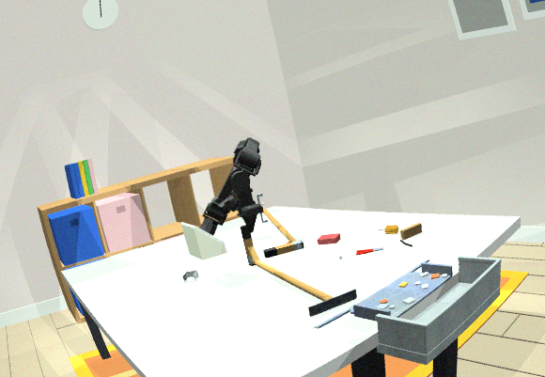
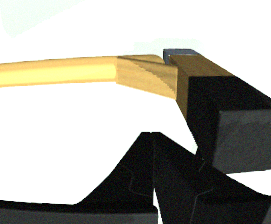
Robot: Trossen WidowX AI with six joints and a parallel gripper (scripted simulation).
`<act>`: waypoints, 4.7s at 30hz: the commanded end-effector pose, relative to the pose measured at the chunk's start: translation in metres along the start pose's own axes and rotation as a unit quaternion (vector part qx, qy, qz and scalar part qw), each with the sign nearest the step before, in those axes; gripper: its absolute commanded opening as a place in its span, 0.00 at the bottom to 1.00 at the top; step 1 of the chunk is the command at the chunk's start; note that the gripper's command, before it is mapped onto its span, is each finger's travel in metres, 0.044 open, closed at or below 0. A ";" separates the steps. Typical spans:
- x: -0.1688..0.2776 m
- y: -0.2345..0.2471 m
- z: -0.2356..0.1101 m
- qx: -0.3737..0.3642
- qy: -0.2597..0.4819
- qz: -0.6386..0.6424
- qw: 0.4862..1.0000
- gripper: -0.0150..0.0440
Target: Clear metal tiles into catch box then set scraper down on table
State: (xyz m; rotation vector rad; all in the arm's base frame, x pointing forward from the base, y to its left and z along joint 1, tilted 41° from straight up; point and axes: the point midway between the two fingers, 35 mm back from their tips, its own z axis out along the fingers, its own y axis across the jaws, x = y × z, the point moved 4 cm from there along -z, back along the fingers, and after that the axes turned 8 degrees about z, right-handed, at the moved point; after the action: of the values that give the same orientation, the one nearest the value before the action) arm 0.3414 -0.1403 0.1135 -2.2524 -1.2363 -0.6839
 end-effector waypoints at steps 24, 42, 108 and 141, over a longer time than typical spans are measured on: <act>-0.003 0.013 -0.058 -0.011 -0.003 -0.052 0.999 0.25; -0.017 0.078 -0.012 -0.042 -0.016 -0.331 0.943 0.25; -0.028 0.164 0.116 -0.078 -0.054 -0.729 0.678 0.25; 0.005 0.159 0.117 -0.078 -0.054 -0.729 0.678 0.25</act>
State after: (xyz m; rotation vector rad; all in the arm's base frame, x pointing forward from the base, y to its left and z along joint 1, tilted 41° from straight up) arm 0.5033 -0.1427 -0.0018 -0.8710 -3.0400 -1.1331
